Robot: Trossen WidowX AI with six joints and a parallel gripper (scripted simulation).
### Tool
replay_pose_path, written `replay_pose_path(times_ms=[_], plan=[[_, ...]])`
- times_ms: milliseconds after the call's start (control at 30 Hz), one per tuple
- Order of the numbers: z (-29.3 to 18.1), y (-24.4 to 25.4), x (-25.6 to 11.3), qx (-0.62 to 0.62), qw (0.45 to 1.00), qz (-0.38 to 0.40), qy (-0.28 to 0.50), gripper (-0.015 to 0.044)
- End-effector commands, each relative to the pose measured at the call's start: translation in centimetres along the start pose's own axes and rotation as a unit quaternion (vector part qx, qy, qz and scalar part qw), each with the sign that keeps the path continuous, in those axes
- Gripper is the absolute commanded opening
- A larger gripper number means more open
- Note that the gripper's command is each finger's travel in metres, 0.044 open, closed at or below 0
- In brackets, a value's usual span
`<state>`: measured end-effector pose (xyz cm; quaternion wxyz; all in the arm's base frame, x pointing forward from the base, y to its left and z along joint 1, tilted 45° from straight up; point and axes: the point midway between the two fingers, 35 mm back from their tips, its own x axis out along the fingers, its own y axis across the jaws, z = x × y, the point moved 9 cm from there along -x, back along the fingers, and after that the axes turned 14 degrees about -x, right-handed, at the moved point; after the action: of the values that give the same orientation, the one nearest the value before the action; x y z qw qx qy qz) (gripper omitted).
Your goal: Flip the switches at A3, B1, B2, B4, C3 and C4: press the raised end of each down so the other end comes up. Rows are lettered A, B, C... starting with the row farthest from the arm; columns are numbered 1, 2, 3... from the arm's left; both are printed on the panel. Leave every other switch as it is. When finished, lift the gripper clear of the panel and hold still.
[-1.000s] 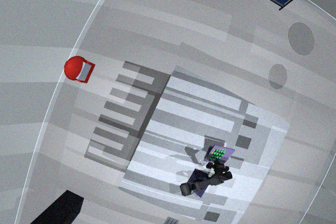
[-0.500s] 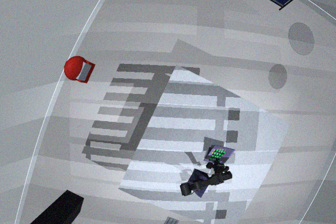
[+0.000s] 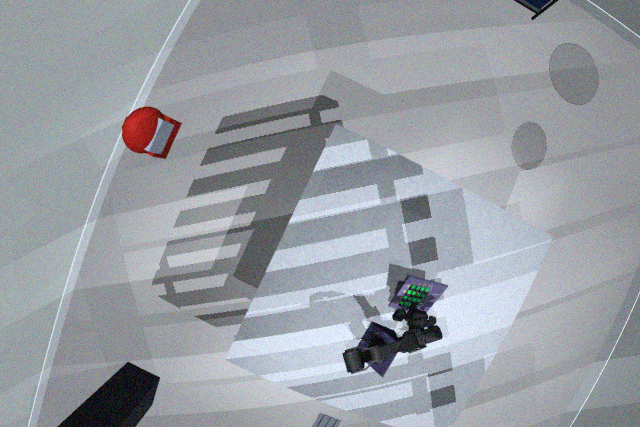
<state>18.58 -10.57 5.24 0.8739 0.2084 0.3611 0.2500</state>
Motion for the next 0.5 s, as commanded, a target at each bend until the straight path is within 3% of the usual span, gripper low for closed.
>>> replay_pose_path(times_ms=[0, 467], plan=[[-0.01, 0.01, 0.09, 0.001, 1.0, 0.001, -0.001, 0.0], [-0.02, 0.02, 0.27, 0.001, 1.0, 0.001, -0.001, 0.0]])
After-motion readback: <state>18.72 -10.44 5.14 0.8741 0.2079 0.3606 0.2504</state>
